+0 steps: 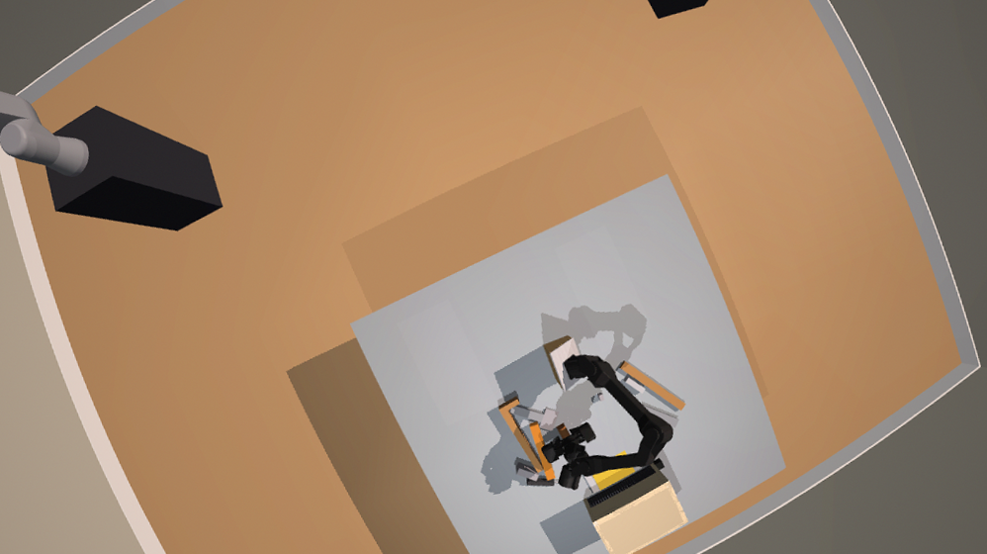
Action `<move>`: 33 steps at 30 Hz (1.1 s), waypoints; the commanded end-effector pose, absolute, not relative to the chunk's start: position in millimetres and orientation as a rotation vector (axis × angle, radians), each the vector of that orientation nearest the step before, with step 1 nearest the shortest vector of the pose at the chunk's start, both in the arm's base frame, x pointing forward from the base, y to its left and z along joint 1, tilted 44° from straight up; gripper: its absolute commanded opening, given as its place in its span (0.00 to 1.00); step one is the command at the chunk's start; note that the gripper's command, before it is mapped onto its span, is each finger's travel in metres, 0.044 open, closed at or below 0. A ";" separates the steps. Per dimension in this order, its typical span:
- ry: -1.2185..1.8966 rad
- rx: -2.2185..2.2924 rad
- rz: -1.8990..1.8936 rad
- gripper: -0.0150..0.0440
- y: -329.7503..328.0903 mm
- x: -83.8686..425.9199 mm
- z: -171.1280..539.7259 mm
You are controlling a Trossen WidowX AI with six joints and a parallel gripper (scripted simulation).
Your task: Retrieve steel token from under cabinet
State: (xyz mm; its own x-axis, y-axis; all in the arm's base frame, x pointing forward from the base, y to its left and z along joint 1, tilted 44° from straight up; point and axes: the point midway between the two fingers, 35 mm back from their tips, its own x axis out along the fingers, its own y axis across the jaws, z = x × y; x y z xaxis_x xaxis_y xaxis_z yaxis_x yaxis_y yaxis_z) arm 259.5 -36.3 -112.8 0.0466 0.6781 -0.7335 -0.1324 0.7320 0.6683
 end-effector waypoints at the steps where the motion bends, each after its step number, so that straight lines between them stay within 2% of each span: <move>1: 1.397 0.488 0.657 0.52 -36.6 260.1 -112.6; 9: 1.397 0.488 0.657 0.43 -36.6 260.1 -112.6; 13: 1.397 0.488 0.657 0.25 -36.6 260.1 -112.6; 25: 1.401 0.491 0.656 0.25 -39.5 244.5 -113.4; 33: 1.397 0.484 0.663 0.25 -39.0 251.9 -112.5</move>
State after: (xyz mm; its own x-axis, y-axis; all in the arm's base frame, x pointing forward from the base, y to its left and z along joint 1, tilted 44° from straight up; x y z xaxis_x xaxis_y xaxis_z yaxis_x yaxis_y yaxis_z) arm 247.4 -38.8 -113.2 0.0418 0.6791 -0.7329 -0.1271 0.7312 0.6702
